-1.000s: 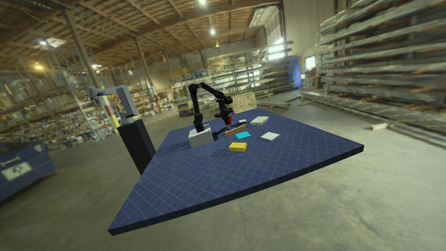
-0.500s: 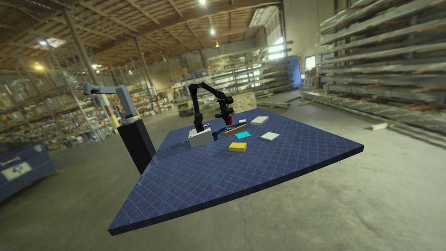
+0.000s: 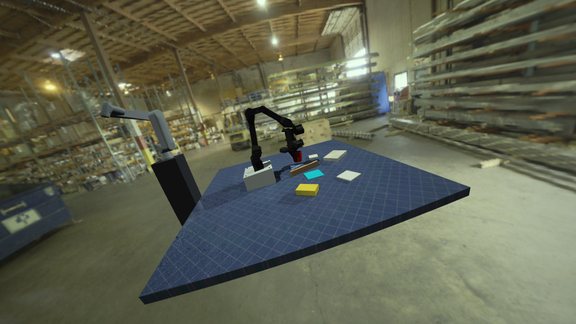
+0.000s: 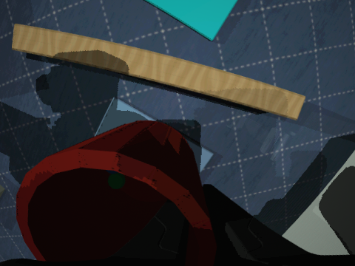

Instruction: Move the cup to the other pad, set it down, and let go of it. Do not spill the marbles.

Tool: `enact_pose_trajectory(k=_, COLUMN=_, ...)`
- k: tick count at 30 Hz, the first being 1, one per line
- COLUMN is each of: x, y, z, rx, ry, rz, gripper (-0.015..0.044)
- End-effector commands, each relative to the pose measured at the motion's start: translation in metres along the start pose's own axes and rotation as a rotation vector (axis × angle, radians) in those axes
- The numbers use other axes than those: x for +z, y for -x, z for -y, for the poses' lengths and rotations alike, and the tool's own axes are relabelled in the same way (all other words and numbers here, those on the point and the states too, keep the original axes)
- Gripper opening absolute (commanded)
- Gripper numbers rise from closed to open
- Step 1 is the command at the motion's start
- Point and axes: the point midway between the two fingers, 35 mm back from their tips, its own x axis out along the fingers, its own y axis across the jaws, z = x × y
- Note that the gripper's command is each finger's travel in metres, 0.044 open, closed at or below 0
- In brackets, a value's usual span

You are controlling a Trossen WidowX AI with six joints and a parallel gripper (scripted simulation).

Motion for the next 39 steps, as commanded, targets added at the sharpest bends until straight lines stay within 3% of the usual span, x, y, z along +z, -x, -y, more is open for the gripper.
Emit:
enact_pose_trajectory(k=1, x=0.009, y=0.001, z=0.001, rx=0.0, ry=0.003, rz=0.005, gripper=0.0)
enact_pose_trajectory(k=39, x=0.093, y=0.004, z=0.018, rx=-0.001, ry=0.003, rz=0.012, gripper=0.0)
